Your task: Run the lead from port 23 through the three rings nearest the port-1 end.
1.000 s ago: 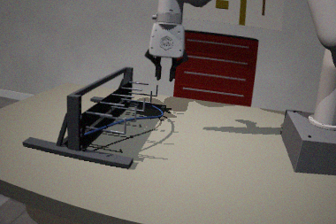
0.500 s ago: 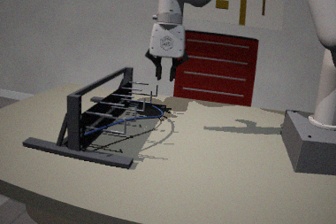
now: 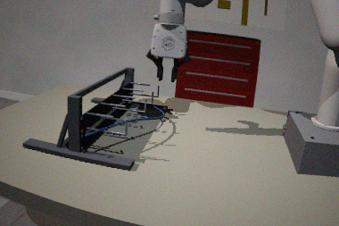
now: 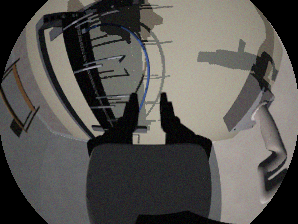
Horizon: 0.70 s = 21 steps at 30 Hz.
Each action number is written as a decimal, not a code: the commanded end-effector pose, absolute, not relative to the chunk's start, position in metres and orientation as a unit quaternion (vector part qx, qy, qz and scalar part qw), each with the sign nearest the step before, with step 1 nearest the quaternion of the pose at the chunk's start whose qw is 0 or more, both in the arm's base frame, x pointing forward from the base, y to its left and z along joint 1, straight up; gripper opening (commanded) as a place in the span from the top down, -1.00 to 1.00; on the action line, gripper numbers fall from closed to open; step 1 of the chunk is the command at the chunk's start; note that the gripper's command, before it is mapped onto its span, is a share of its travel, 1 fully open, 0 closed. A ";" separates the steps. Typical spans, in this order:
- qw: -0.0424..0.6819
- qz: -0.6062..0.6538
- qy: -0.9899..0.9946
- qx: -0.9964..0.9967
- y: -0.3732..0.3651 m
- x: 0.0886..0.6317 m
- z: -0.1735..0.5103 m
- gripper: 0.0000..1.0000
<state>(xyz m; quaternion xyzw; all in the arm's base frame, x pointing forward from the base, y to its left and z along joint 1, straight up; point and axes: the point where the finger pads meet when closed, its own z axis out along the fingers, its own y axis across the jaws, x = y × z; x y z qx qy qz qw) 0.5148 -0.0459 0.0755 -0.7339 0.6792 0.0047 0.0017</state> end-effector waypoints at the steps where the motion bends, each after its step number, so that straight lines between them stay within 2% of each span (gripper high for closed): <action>1: 0.003 0.003 0.679 -0.734 -0.046 0.516 0.077 0.33; 21: 0.003 0.003 0.679 -0.734 -0.046 0.516 0.049 0.33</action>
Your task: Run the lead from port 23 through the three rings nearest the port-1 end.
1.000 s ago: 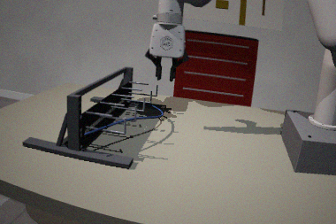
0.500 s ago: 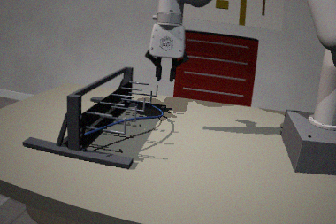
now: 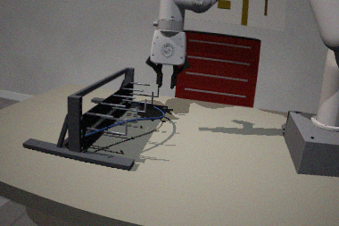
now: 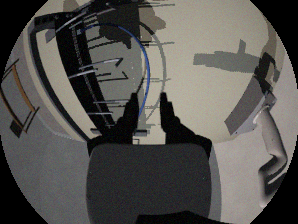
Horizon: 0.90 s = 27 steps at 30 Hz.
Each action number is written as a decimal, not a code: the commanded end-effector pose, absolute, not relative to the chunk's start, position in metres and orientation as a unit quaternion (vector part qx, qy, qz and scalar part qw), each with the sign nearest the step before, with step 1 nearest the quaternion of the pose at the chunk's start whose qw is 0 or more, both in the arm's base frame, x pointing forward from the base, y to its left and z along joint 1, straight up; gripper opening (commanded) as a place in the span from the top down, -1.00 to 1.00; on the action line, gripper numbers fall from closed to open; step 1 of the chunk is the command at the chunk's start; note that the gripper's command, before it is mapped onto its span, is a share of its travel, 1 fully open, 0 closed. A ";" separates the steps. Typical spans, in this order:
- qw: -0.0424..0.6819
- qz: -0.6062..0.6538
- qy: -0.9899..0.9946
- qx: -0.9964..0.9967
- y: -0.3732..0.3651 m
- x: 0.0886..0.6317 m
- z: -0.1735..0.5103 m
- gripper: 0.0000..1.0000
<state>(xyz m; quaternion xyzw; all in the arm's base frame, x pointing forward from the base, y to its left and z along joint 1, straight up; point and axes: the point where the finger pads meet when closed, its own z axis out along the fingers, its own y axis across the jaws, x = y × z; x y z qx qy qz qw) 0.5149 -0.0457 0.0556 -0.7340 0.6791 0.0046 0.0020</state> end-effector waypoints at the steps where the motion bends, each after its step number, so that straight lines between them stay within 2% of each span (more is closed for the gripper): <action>1: 0.003 0.003 0.679 -0.734 -0.046 0.516 0.046 0.33; 27: 0.003 0.003 0.679 -0.734 -0.045 0.516 -0.019 0.33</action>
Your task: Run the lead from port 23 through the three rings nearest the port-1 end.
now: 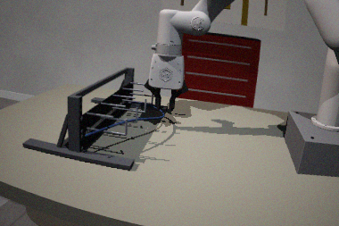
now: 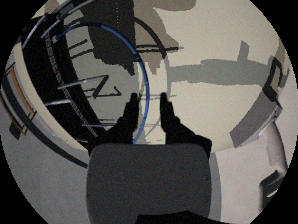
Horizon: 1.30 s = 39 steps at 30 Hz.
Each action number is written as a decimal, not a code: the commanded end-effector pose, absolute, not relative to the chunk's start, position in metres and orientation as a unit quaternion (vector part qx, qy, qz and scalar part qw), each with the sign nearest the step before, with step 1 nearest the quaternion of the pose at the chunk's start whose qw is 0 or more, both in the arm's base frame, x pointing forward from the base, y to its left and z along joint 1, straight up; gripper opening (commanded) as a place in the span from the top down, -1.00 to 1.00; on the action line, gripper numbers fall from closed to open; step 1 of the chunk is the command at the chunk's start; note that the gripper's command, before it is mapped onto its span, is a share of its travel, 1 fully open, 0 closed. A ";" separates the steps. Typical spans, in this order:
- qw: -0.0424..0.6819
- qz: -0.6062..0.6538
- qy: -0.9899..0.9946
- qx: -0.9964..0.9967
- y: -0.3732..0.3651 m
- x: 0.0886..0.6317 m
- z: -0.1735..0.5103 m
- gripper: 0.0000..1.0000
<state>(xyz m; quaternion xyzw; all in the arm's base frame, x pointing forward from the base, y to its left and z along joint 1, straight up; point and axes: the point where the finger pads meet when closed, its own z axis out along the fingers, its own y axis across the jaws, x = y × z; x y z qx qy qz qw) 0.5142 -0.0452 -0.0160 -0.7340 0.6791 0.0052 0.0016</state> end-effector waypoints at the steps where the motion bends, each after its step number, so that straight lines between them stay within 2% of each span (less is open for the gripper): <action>1: 0.003 0.003 0.679 -0.734 -0.045 0.516 -0.019 0.33; 39: 0.003 0.003 0.679 -0.734 -0.045 0.518 -0.028 0.33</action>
